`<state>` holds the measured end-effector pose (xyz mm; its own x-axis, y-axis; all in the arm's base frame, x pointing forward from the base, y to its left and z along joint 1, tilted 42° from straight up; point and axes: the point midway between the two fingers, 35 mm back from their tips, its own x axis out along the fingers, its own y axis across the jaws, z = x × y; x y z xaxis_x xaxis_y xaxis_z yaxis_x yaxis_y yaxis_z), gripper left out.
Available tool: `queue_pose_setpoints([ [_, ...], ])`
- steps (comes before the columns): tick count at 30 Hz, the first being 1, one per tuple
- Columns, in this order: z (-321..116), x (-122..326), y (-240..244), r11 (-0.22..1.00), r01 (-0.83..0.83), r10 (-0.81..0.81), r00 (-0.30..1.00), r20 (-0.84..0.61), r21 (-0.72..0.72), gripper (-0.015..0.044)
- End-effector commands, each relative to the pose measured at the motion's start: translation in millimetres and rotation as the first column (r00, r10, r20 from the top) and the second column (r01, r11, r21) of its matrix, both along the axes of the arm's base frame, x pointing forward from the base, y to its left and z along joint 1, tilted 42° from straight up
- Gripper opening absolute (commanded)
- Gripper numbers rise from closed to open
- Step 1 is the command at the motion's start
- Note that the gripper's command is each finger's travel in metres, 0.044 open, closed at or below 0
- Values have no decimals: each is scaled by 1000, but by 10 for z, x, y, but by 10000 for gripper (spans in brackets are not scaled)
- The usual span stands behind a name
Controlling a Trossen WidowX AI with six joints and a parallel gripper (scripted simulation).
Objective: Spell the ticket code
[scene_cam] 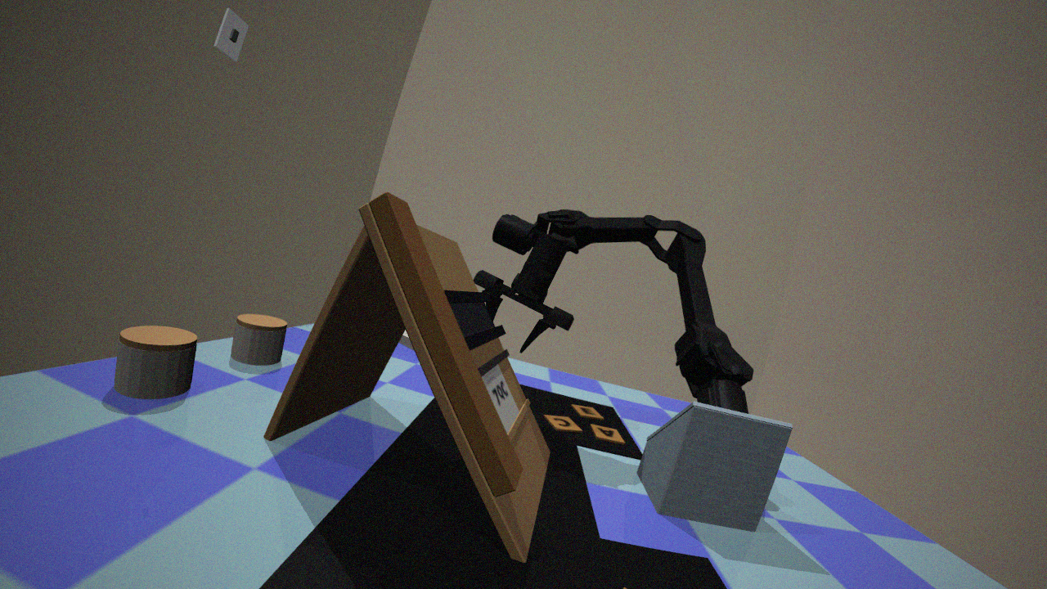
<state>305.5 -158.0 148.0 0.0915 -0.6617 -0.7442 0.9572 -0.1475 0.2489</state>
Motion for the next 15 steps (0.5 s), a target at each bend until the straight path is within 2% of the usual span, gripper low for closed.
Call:
queue_pose_setpoints([
  [1,-377,-378,-501,846,530,-528,815,239,63,340],
  [3,-413,-430,-554,809,583,-579,770,268,74,340],
  [15,-398,-416,-576,808,585,-581,768,269,75,340],
])
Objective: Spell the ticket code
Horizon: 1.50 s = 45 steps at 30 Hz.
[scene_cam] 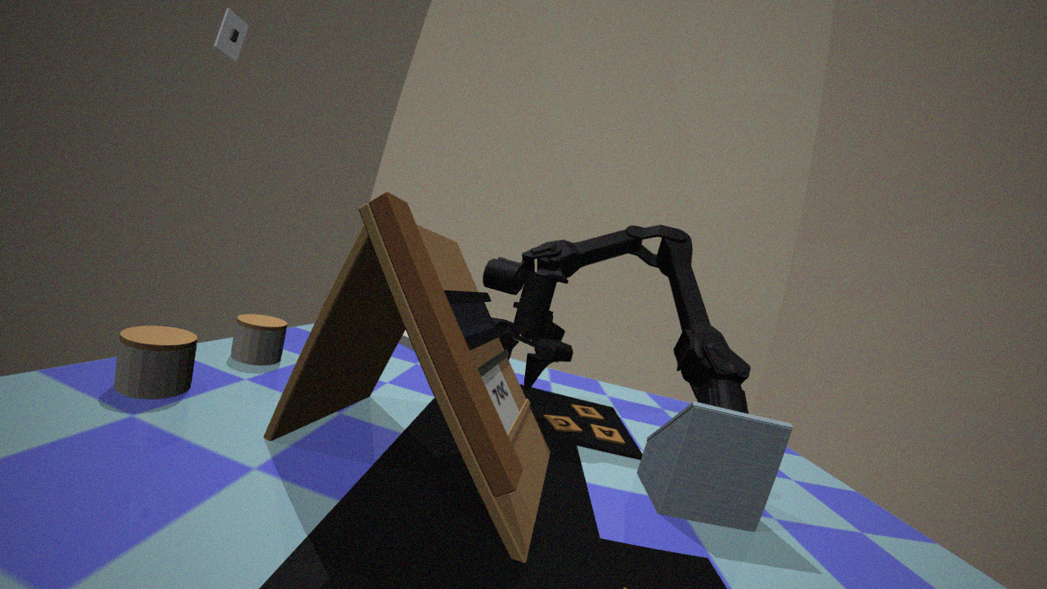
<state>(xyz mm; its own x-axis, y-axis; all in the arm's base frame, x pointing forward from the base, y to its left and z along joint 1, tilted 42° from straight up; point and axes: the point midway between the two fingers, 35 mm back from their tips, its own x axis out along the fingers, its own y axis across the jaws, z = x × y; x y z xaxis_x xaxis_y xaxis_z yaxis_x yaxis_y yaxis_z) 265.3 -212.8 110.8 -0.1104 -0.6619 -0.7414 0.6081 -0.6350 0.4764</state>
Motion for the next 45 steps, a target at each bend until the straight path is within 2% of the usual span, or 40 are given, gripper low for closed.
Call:
queue_pose_setpoints([
  [1,-26,-14,-29,1000,30,-30,999,10,-5,340],
  [12,-259,-36,-264,1000,30,-30,999,10,-7,340],
  [45,-401,-68,-388,1000,30,-30,1000,10,-7,340],
])
